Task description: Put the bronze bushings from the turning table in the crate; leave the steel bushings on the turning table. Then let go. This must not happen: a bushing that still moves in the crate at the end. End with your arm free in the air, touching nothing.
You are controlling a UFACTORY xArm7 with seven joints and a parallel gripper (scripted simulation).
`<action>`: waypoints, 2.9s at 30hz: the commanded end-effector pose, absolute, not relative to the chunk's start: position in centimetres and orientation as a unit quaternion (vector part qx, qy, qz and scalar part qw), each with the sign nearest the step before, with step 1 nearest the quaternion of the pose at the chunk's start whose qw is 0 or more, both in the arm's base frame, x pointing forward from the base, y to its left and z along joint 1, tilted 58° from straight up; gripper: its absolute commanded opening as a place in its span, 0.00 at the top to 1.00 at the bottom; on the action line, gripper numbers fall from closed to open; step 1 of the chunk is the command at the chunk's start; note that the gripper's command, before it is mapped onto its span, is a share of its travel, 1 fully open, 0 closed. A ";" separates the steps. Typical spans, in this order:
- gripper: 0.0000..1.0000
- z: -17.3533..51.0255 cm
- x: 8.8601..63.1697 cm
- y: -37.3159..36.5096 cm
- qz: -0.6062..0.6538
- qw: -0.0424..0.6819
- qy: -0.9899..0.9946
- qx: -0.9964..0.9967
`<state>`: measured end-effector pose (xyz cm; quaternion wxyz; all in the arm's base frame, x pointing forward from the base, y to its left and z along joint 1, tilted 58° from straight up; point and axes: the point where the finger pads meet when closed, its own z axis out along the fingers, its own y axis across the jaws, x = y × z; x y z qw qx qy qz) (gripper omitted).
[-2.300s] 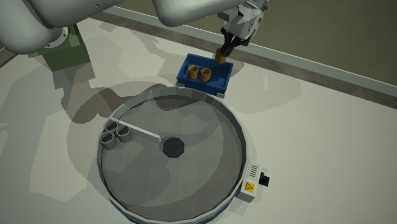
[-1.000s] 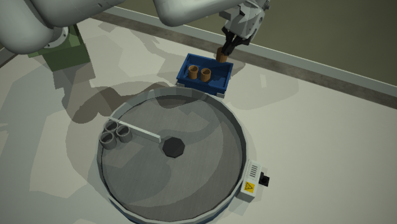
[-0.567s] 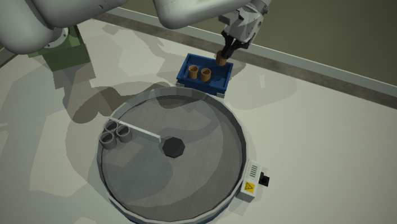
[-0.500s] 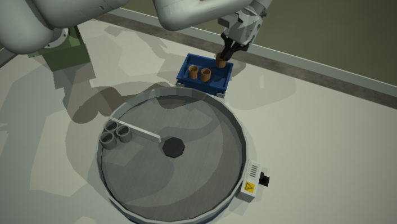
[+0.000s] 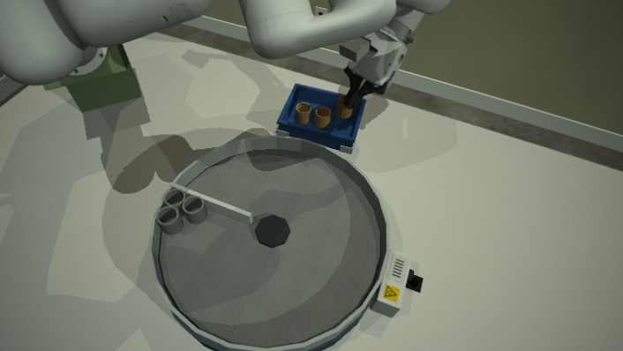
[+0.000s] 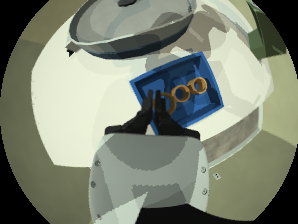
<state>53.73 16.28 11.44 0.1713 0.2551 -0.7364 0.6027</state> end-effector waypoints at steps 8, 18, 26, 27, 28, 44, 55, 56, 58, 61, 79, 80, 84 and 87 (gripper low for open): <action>1.00 11.4 53.8 16.4 0.602 0.170 -0.737 0.256; 1.00 11.1 54.2 16.0 0.602 0.170 -0.737 0.256; 1.00 10.4 54.9 15.1 0.602 0.170 -0.737 0.256; 1.00 10.4 54.9 15.1 0.602 0.170 -0.737 0.256; 1.00 10.4 54.9 15.1 0.602 0.170 -0.737 0.256; 1.00 9.3 56.1 13.8 0.602 0.170 -0.737 0.256; 1.00 9.2 56.2 13.7 0.602 0.170 -0.737 0.256; 1.00 9.2 56.2 13.7 0.602 0.170 -0.737 0.256; 1.00 9.2 56.2 13.7 0.602 0.170 -0.737 0.256; 1.00 9.2 56.2 13.7 0.602 0.170 -0.737 0.256; 1.00 9.1 56.3 13.6 0.602 0.170 -0.737 0.256; 1.00 9.1 56.3 13.6 0.602 0.170 -0.737 0.256; 1.00 9.0 56.4 13.5 0.602 0.170 -0.737 0.256; 1.00 9.0 56.5 13.4 0.602 0.170 -0.737 0.256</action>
